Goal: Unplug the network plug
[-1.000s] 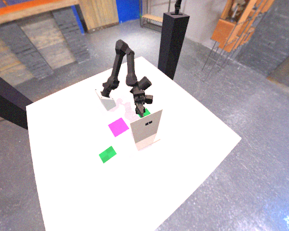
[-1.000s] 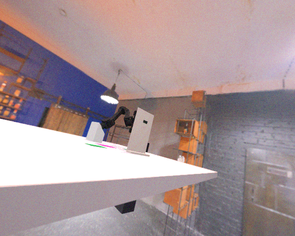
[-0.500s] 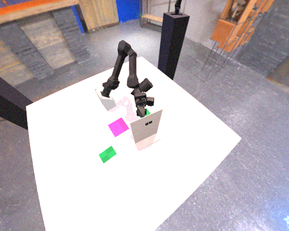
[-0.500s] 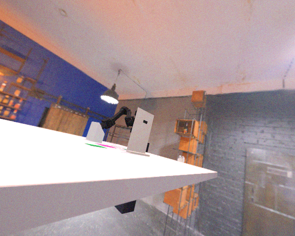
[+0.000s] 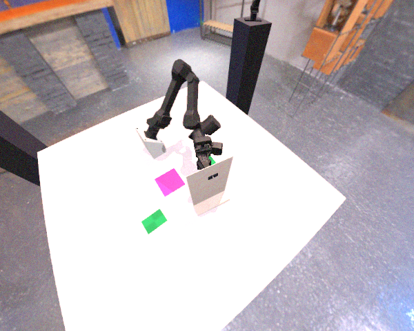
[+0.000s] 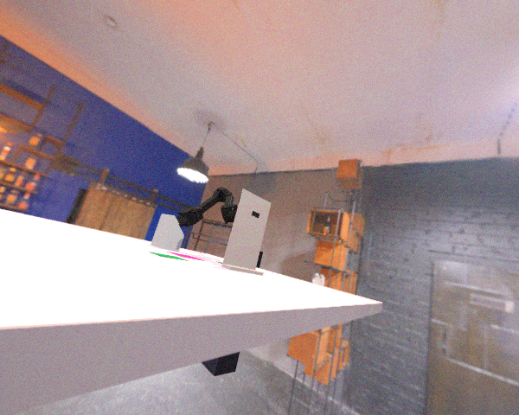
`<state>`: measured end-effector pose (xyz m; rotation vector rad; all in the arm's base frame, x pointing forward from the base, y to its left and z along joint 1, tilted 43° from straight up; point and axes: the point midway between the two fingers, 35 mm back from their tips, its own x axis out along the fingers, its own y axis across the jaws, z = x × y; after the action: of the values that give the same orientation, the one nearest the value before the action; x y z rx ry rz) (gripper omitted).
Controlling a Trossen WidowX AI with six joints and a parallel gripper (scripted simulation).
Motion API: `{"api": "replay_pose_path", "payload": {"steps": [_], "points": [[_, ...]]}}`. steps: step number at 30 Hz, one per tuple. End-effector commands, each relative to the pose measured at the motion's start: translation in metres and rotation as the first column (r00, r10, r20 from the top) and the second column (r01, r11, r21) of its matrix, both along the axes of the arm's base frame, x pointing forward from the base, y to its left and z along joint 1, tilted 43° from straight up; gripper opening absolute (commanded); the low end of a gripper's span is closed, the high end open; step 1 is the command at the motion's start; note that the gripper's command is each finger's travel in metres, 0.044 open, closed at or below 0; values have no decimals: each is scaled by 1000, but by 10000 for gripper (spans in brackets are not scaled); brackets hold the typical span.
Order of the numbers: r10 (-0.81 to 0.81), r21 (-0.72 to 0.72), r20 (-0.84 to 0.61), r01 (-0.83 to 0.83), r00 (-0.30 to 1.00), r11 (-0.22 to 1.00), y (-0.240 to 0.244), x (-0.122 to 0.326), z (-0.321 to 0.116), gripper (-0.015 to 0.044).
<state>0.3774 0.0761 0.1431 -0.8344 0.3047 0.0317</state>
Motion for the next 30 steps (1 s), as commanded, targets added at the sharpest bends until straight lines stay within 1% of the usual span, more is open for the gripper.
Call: {"api": "replay_pose_path", "payload": {"steps": [1, 3, 14, 30], "points": [[6, -6, -7, -6, 1000, 1000, 1, 2, -3, 130], [6, -6, -7, -6, 1000, 1000, 1, 2, -3, 77], [6, -6, -7, -6, 1000, 1000, 1, 2, -3, 4], [6, -6, -7, -6, 1000, 1000, 0, -3, -2, 0]]}}
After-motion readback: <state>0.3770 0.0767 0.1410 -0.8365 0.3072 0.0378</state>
